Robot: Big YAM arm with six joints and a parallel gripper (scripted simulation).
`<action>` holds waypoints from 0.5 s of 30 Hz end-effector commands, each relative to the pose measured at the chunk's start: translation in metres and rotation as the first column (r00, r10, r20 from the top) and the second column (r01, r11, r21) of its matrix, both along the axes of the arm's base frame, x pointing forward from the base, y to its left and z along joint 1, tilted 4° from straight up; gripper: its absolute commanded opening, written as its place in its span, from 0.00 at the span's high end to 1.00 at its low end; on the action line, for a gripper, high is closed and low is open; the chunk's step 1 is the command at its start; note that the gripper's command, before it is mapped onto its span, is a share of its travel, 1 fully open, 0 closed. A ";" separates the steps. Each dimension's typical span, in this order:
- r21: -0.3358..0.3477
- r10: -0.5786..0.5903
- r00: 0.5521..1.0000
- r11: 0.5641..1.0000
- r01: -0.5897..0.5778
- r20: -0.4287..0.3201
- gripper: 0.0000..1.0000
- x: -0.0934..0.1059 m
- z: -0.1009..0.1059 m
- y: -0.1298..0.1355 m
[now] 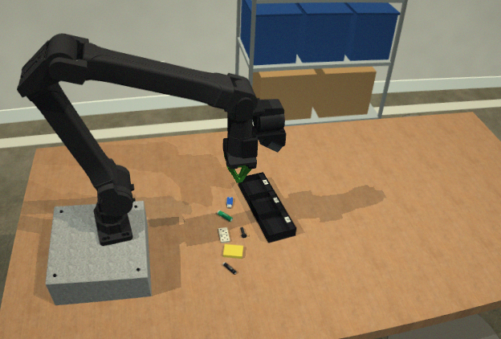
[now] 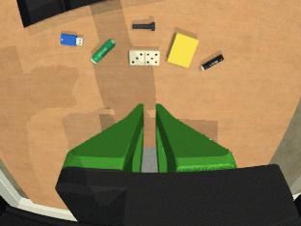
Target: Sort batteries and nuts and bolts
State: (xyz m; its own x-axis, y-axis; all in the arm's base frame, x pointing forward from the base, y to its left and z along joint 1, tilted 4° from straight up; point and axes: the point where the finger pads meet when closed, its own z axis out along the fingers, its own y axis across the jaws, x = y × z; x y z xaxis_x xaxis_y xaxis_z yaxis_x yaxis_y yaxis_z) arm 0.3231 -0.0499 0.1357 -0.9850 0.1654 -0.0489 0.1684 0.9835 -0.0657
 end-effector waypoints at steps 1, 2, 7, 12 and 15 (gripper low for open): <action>-0.003 -0.015 1.000 1.000 0.015 0.012 0.92 0.001 -0.003 0.001; -0.003 -0.014 1.000 1.000 0.014 0.012 0.92 0.001 -0.003 0.001; -0.003 -0.010 1.000 1.000 0.010 0.015 0.92 0.001 -0.003 0.003; -0.004 -0.012 1.000 1.000 0.012 0.017 0.92 0.001 -0.002 0.003; -0.004 -0.010 1.000 1.000 0.010 0.018 0.92 0.001 -0.002 0.003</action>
State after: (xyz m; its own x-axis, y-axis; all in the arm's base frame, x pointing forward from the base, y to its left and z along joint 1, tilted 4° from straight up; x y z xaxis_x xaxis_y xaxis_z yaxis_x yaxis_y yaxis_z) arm 0.3225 -0.0494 0.1347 -0.9842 0.1705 -0.0481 0.1735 0.9827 -0.0654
